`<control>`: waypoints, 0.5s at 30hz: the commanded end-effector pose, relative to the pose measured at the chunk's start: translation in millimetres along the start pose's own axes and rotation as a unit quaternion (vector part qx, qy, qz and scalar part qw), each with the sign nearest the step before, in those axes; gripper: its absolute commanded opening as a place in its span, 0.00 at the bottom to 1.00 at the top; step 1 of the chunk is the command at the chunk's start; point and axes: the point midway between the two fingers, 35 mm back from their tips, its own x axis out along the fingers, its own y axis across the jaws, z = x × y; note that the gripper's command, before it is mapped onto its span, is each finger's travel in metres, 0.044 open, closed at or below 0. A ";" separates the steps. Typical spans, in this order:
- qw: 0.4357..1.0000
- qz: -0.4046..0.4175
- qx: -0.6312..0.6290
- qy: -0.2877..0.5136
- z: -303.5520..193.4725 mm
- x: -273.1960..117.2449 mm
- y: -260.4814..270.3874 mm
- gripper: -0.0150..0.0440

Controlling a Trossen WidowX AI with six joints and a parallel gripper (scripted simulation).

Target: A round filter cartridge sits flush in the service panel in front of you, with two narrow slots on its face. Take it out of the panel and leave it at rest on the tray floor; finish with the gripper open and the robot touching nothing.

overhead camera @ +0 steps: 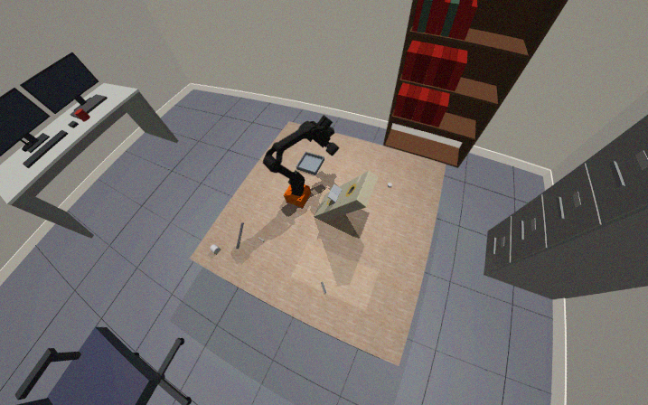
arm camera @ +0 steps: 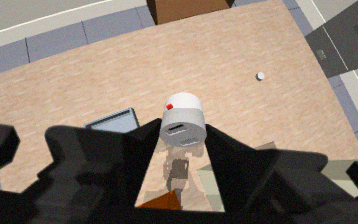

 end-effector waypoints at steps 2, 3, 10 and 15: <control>1.000 0.010 -0.017 -0.003 0.3 0.9 6.8 0.25; 1.000 0.010 -0.017 -0.003 0.3 0.9 6.8 0.25; 0.998 0.031 -0.052 0.001 -6.6 15.8 25.9 0.25; 0.994 0.057 -0.096 0.006 -18.4 33.0 50.0 0.25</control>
